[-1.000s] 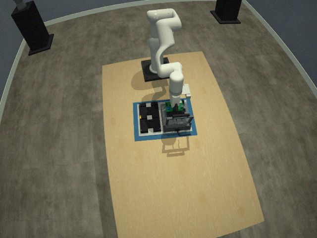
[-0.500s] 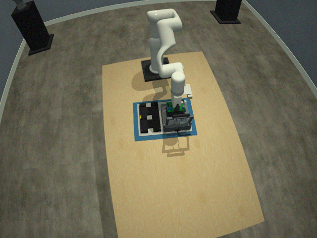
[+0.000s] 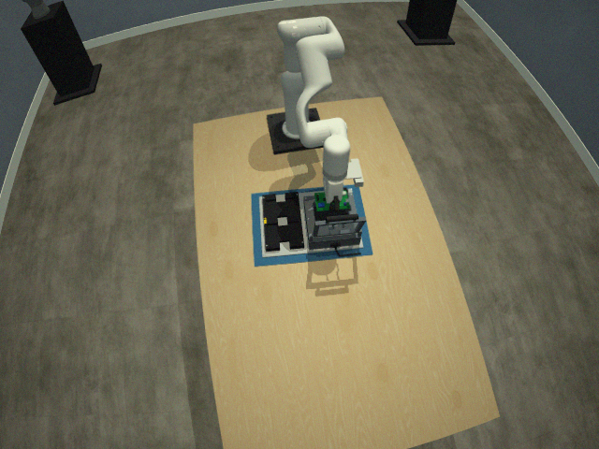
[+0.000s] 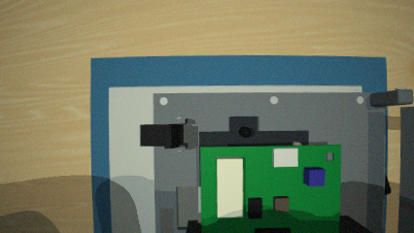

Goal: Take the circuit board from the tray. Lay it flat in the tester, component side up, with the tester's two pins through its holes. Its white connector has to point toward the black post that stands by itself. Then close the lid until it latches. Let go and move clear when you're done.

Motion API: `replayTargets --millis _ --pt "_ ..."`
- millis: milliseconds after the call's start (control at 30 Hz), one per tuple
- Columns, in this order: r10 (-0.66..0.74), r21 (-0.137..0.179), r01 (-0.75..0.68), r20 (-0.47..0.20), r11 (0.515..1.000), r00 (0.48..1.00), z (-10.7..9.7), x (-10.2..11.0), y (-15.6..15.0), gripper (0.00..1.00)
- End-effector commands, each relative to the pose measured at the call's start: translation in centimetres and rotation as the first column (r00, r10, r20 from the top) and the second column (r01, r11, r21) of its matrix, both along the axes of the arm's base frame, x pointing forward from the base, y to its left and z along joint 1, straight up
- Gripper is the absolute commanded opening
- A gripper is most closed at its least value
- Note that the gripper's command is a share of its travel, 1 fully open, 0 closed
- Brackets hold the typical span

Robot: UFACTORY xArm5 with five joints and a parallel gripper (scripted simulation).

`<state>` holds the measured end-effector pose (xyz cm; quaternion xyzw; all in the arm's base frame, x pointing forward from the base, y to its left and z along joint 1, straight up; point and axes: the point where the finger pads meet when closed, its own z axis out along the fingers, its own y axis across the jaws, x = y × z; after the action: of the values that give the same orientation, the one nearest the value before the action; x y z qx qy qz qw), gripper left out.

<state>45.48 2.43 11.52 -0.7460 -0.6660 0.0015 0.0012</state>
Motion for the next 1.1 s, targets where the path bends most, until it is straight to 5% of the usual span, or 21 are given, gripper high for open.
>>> replayTargets --millis 0,1067 --pt "0.0 0.0 0.0 0.004 1.0 1.0 0.2 0.1 0.0 0.79" --pt "0.0 0.0 0.0 0.004 1.0 1.0 -2.6 0.1 0.0 0.79"
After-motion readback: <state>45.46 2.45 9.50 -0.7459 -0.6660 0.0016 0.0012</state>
